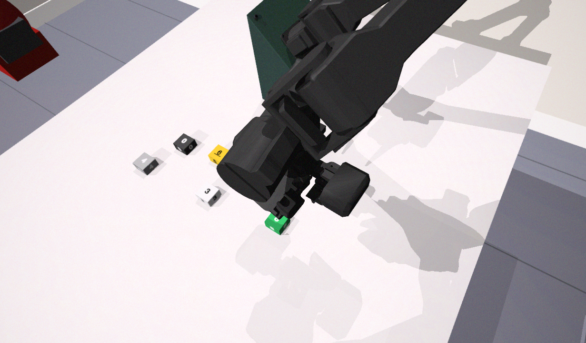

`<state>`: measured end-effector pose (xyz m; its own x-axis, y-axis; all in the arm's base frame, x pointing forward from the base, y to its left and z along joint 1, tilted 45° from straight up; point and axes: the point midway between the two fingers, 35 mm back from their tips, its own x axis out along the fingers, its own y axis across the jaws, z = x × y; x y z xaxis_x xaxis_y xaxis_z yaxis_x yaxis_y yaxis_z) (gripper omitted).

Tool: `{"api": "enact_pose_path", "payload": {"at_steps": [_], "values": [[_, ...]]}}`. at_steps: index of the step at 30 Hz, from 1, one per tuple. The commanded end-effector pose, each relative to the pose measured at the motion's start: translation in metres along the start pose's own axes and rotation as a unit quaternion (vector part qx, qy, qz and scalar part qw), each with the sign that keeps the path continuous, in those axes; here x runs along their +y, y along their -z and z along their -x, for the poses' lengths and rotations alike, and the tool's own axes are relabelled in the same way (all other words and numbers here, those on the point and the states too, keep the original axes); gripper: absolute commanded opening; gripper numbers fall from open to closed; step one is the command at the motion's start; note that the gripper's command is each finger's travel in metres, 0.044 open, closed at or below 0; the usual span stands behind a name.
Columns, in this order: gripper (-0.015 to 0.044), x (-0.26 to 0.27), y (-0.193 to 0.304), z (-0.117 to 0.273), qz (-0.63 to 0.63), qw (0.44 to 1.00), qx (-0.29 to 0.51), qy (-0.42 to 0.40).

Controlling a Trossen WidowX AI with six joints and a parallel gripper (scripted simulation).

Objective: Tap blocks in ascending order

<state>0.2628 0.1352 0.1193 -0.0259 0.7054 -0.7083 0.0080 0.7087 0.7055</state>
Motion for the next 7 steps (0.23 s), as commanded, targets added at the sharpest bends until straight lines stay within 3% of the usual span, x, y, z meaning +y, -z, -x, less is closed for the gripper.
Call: {"api": "enact_pose_path", "payload": {"at_steps": [1,4,7], "values": [[0.0335,0.022,0.0193,0.0251,0.015,1.0,-0.004,-0.002],[0.04,0.0269,0.0258,0.0312,0.019,1.0,-0.003,-0.001],[0.04,0.0269,0.0258,0.0312,0.019,1.0,-0.003,-0.001]]}}
